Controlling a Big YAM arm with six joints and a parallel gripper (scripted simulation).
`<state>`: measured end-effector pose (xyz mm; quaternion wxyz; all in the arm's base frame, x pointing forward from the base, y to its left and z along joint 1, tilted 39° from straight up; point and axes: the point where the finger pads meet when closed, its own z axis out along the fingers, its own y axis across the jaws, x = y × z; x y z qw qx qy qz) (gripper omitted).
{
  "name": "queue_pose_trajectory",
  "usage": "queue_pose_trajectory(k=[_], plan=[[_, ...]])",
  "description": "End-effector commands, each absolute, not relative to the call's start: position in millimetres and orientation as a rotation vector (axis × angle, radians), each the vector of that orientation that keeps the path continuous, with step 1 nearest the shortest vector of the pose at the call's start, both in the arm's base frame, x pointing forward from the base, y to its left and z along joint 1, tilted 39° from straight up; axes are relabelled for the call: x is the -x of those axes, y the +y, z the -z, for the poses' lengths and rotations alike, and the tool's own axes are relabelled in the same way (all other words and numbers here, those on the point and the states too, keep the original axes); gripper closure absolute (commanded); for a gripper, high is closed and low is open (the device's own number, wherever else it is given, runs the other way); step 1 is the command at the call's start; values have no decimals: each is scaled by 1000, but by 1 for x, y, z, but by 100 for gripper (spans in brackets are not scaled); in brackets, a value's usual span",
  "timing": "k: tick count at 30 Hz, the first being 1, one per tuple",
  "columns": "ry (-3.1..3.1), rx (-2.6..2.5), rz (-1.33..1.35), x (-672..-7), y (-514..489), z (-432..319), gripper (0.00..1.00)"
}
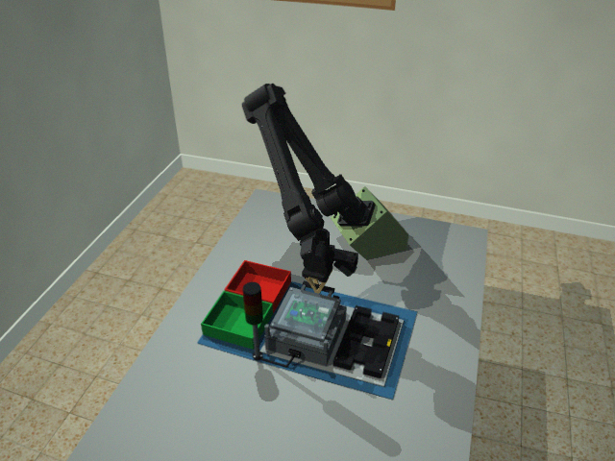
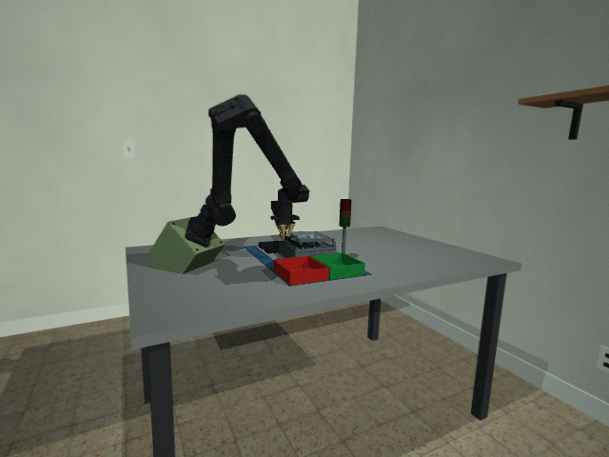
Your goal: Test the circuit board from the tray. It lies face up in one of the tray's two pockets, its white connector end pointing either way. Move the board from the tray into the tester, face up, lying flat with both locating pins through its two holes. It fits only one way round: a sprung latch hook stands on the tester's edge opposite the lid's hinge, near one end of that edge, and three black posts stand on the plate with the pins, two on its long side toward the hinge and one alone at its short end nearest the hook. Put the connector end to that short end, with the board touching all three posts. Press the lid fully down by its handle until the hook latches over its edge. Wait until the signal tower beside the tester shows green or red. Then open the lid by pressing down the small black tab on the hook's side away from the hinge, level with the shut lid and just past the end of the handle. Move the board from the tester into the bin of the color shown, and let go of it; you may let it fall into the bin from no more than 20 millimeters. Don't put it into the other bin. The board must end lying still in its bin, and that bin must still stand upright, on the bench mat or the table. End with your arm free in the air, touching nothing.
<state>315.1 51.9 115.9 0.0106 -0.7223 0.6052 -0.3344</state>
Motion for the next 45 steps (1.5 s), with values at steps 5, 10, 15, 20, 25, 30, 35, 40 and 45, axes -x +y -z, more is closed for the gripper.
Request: queue_pose_trajectory(k=[5,10,15,20,25,30,35,40,45], plan=[[1910,2244,1058,-328,47,-113,100],[1910,2244,1058,-328,47,-113,100],[1910,2244,1058,-328,47,-113,100],[1910,2244,1058,-328,47,-113,100],[1910,2244,1058,-328,47,-113,100],[1910,2244,1058,-328,47,-113,100],[1911,2246,1057,-328,46,-112,100],[1911,2250,1054,-328,44,-109,100],[1912,2251,1055,-328,44,-108,100]])
